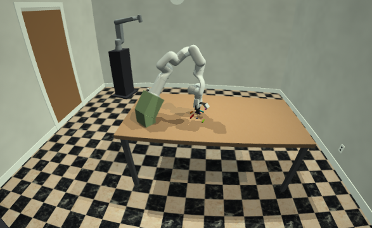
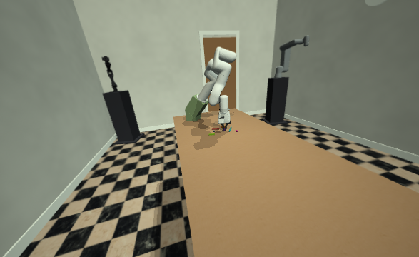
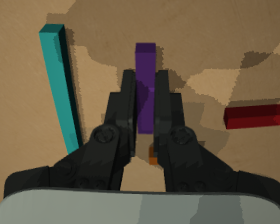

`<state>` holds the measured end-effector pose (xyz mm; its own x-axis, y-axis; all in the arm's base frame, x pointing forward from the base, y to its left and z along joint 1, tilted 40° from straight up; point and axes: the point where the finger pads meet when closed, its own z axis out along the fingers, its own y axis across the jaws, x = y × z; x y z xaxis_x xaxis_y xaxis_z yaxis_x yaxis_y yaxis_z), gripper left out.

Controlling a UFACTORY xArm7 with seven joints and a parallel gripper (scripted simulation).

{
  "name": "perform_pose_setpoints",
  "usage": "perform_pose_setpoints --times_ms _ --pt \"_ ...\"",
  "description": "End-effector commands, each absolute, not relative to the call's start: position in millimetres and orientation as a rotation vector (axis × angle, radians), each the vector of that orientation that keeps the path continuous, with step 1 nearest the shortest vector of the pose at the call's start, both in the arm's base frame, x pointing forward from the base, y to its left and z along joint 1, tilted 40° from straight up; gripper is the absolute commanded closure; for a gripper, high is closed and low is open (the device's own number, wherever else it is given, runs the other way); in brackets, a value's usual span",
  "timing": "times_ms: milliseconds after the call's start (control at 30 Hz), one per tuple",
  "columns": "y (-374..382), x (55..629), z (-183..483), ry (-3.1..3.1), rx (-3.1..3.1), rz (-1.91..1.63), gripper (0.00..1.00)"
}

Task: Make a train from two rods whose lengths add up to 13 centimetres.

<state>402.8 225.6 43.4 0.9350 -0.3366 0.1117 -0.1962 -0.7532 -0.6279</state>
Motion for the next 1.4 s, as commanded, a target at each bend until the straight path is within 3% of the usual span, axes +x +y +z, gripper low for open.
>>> perform_pose_setpoints --times_ms 0,133,467,1367 --pt "224.9 403.6 43.8 0.378 -2.443 -0.29 0.92" --pt "224.9 403.6 43.8 0.378 -2.443 -0.29 0.92" --pt "224.9 403.6 43.8 0.378 -2.443 -0.29 0.76" --pt "204.0 392.6 72.4 0.378 -2.443 -0.29 0.76"
